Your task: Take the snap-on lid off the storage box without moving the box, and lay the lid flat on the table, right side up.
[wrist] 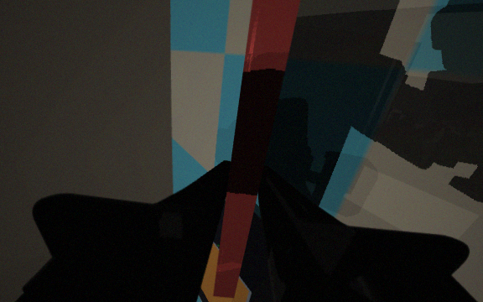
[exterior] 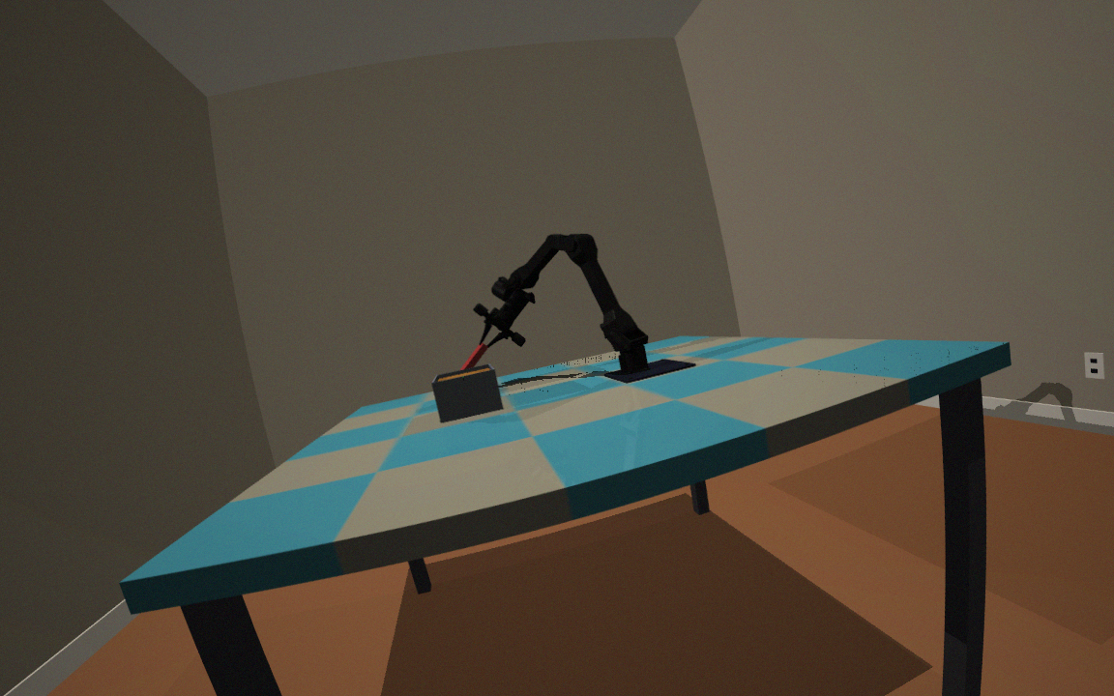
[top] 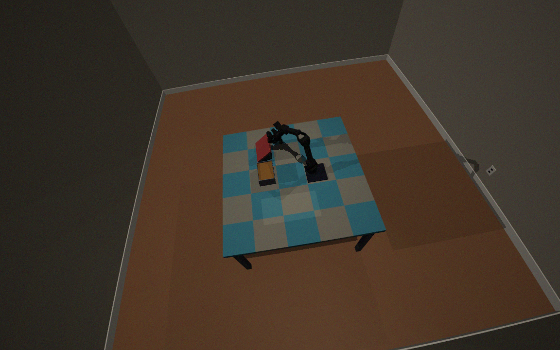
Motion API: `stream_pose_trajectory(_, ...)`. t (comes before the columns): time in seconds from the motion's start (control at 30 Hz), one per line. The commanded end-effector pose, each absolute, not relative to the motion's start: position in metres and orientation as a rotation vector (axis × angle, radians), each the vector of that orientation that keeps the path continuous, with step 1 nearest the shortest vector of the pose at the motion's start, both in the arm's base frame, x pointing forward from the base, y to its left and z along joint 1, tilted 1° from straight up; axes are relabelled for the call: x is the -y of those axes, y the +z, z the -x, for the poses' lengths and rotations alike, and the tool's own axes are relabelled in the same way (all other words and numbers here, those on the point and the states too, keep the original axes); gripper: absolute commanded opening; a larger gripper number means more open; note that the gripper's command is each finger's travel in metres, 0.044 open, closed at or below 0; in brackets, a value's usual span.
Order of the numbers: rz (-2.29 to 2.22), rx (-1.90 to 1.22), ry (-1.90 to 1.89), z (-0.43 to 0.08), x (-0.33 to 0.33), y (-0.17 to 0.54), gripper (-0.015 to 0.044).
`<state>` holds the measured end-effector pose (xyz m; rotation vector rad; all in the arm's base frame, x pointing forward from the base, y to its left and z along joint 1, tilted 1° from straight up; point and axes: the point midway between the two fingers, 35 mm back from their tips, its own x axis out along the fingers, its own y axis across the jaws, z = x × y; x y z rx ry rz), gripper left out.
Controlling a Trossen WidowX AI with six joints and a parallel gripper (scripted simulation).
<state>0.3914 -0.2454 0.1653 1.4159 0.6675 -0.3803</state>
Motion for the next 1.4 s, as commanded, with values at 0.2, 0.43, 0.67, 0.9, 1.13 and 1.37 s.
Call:
stream_pose_trajectory(0.2, -1.417, -0.668, -0.368, -0.392, 0.244, 0.158, 0.0000)
stream_pose_trajectory(0.43, -1.417, -0.668, -0.368, -0.392, 0.244, 0.152, 0.0000)
stream_pose_trajectory(0.67, -1.417, -0.668, -0.368, -0.393, 0.244, 0.146, 0.0000)
stream_pose_trajectory(0.9, -1.417, -0.668, -0.368, -0.393, 0.244, 0.141, 0.0000)
stream_pose_trajectory(1.13, -1.417, -0.668, -0.368, -0.393, 0.244, 0.135, 0.0000)
stream_pose_trajectory(1.37, -1.417, -0.668, -0.368, -0.393, 0.244, 0.130, 0.0000)
